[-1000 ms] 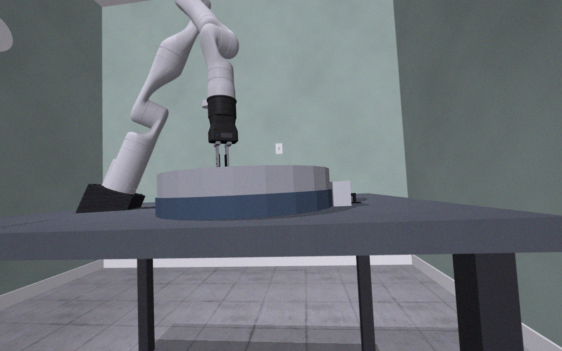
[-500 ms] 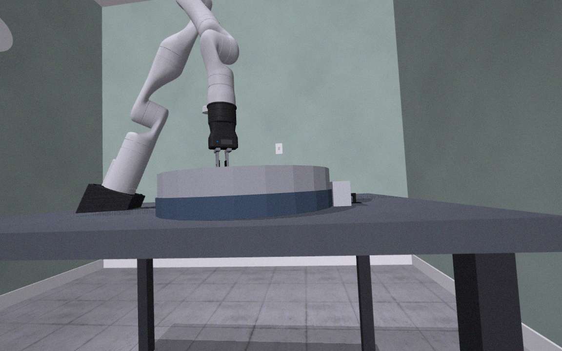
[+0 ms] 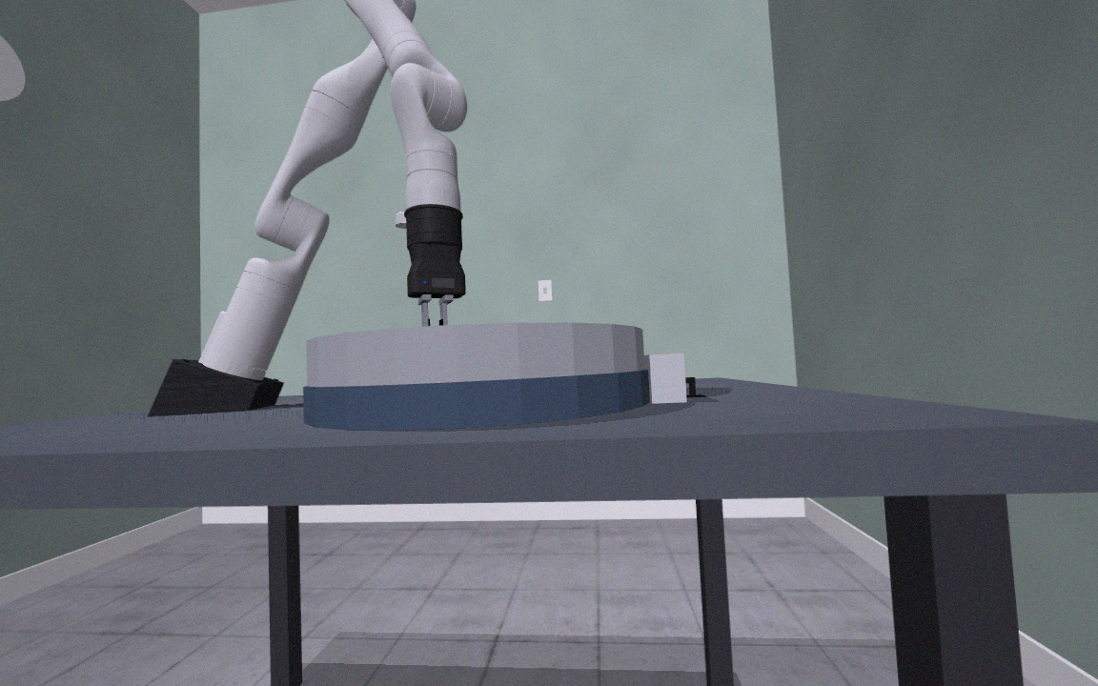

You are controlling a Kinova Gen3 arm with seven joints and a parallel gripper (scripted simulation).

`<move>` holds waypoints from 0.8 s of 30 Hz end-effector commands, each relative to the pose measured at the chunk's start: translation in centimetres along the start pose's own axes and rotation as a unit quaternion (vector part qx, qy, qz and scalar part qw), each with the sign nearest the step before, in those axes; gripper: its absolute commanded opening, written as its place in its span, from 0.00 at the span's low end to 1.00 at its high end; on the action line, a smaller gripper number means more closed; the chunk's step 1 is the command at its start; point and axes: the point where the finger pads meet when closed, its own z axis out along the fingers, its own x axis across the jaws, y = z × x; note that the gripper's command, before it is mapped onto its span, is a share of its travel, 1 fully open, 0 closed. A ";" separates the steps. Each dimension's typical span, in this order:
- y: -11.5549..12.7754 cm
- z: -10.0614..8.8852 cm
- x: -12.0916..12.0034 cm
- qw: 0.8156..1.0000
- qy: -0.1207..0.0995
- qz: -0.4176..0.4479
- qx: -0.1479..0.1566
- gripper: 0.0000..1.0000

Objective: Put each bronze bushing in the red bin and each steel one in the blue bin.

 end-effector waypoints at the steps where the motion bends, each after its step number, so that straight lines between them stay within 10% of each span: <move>1: -0.1 0.4 0.0 1.000 0.000 0.000 0.002 0.45; 24: -0.1 1.9 0.0 1.000 0.000 0.000 0.002 0.45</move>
